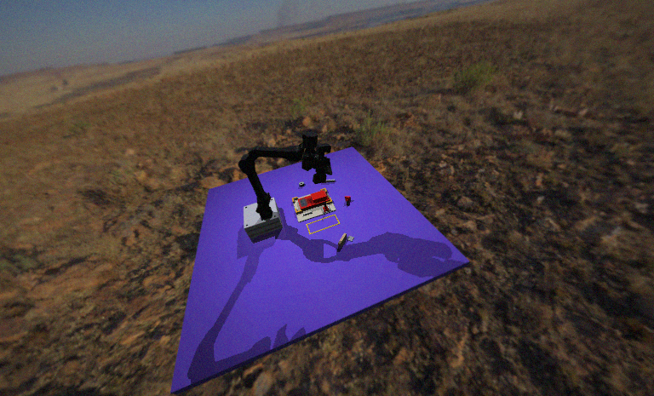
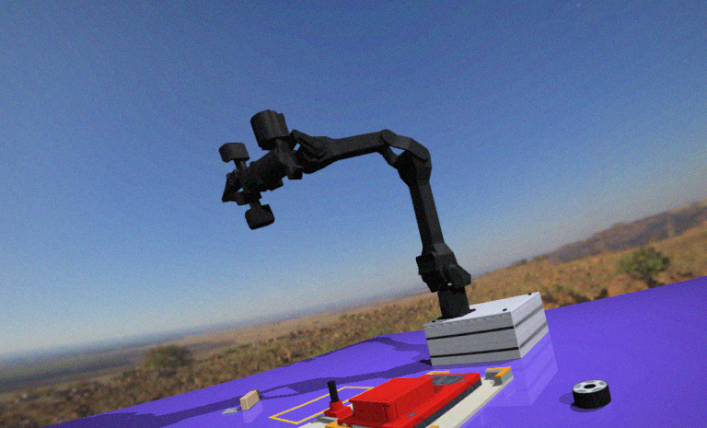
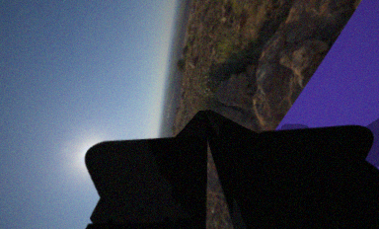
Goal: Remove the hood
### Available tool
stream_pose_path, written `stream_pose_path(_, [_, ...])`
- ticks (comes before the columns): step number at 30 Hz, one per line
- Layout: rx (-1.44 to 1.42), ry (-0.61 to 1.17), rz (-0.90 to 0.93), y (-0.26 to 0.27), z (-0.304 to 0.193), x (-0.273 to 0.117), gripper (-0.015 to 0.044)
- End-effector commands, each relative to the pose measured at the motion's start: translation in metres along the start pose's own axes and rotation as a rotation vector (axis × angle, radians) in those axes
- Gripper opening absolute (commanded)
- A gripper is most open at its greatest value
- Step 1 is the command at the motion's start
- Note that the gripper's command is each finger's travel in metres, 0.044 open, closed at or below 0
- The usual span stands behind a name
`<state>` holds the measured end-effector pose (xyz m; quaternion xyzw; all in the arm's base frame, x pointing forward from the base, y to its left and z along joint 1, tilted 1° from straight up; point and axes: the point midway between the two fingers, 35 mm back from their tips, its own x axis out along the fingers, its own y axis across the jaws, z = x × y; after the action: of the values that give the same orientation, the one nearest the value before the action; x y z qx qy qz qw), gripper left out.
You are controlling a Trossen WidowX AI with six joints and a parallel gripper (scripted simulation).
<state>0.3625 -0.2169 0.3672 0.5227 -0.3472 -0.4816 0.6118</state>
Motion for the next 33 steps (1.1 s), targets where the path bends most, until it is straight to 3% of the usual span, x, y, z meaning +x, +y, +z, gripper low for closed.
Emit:
stream_pose_path(1, [-0.011, 0.007, -0.002, -0.001, -0.002, 0.000, 0.0026])
stream_pose_path(8, [-0.415, 0.284, -0.064, -0.045, -0.070, -0.026, 0.0210])
stream_pose_path(17, [-0.964, 0.705, -0.092, -0.123, -0.140, -0.087, 0.0440])
stream_pose_path(25, [-1.408, 1.108, -0.069, -0.197, -0.168, -0.159, 0.0440])
stream_pose_path(33, [-1.784, 1.545, -0.013, -0.264, -0.162, -0.236, 0.0440])
